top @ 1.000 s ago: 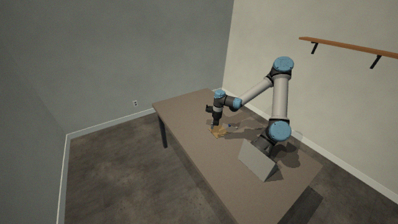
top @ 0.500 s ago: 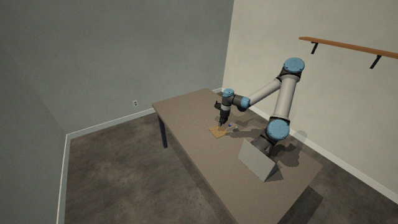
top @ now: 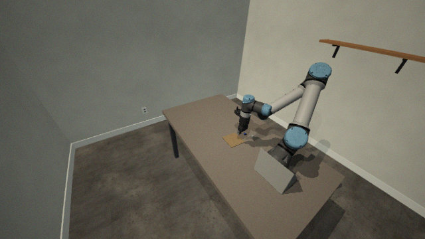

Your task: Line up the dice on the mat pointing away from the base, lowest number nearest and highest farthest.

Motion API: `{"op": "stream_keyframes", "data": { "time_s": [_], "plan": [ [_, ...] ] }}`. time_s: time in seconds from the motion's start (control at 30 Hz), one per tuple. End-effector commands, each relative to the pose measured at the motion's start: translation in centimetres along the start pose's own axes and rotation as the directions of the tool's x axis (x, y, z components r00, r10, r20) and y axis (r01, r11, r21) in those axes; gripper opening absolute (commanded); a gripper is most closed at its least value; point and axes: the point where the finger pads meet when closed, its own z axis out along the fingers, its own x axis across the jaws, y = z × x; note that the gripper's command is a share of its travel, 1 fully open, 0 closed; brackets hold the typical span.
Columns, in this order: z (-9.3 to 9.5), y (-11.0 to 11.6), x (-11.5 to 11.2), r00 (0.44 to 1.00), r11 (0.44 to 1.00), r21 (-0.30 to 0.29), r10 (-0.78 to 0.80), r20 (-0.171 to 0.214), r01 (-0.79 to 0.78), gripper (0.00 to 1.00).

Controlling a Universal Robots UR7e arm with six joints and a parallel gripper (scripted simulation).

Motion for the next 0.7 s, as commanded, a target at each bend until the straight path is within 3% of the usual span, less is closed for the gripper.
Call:
{"op": "stream_keyframes", "data": {
  "time_s": [0.0, 0.67],
  "plan": [
    [0.0, 0.0, 0.0, 1.0, 1.0, 0.001, 0.001, 0.0, -0.001, 0.34],
    [1.4, 0.0, 0.0, 1.0, 1.0, 0.001, 0.001, 0.0, -0.001, 0.34]
  ]
}}
